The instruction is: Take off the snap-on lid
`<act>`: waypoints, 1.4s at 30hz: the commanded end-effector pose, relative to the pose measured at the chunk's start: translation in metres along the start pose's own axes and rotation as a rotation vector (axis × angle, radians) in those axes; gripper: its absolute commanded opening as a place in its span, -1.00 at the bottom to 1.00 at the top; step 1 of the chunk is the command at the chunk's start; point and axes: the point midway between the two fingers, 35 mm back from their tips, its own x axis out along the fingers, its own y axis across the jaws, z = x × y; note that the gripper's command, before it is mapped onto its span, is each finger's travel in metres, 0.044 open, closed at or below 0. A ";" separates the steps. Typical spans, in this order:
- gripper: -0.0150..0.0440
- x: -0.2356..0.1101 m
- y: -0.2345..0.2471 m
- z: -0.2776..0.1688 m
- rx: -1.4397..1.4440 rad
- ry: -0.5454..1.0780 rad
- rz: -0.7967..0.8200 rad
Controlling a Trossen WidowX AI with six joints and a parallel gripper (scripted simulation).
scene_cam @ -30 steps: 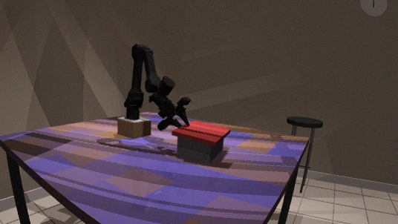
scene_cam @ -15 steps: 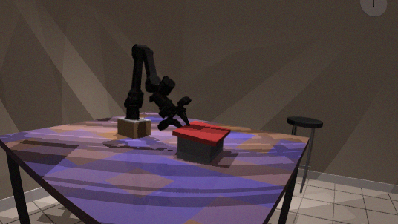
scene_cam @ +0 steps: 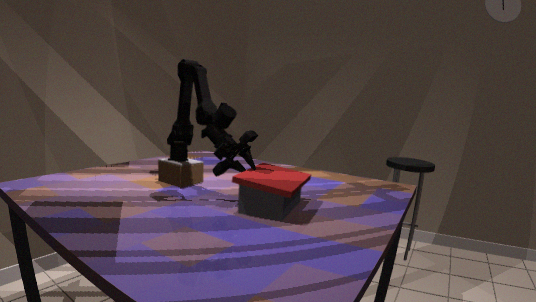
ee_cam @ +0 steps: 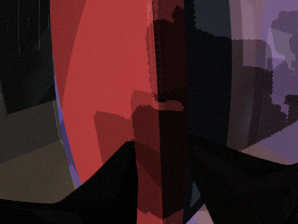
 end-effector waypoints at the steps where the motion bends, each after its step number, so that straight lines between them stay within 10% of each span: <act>1: -0.49 0.001 0.001 0.000 0.001 -0.002 0.001; 42: -0.49 -0.020 0.037 0.000 0.002 -0.005 0.002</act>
